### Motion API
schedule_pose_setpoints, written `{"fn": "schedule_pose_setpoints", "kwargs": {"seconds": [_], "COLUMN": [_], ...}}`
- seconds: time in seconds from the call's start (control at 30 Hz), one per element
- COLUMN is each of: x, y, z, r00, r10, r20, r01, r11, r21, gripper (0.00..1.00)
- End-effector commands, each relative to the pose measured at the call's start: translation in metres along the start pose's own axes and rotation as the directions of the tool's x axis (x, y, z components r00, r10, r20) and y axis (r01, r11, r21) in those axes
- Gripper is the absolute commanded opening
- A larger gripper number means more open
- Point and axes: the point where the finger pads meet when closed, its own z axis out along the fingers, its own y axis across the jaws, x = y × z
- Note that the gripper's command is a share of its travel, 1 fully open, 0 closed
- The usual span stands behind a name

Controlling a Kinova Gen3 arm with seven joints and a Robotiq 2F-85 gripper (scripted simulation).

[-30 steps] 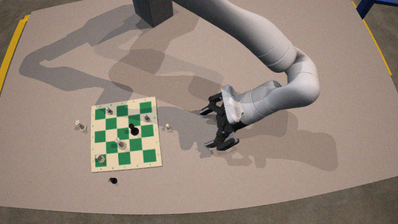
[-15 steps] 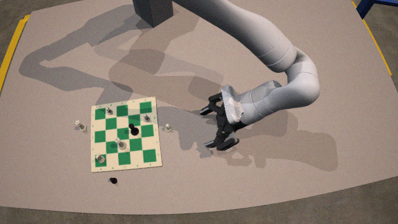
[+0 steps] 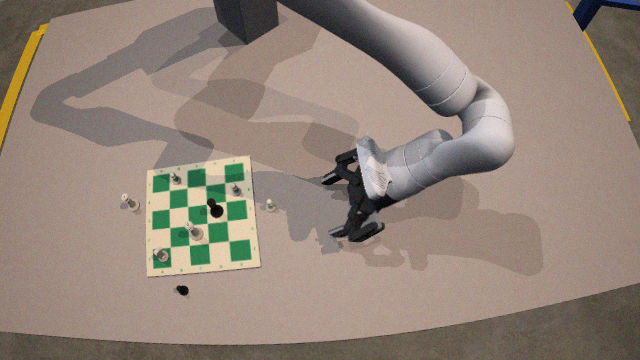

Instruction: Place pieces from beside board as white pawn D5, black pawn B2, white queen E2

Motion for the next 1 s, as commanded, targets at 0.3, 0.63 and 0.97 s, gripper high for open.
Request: {"fn": "schedule_pose_setpoints", "kwargs": {"seconds": [0.3,0.63,0.97], "x": [0.011,0.047,0.056], "y": [0.000,0.002,0.003], "z": [-0.014,-0.059,-0.071], "r00": [1.000,1.000,1.000], "r10": [0.001,0.001,0.001], "r20": [0.001,0.001,0.001], "r01": [-0.001,-0.001,-0.001], "r11": [1.000,1.000,1.000], "r21": [0.001,0.001,0.001], "gripper": [1.00,1.00,1.00]}}
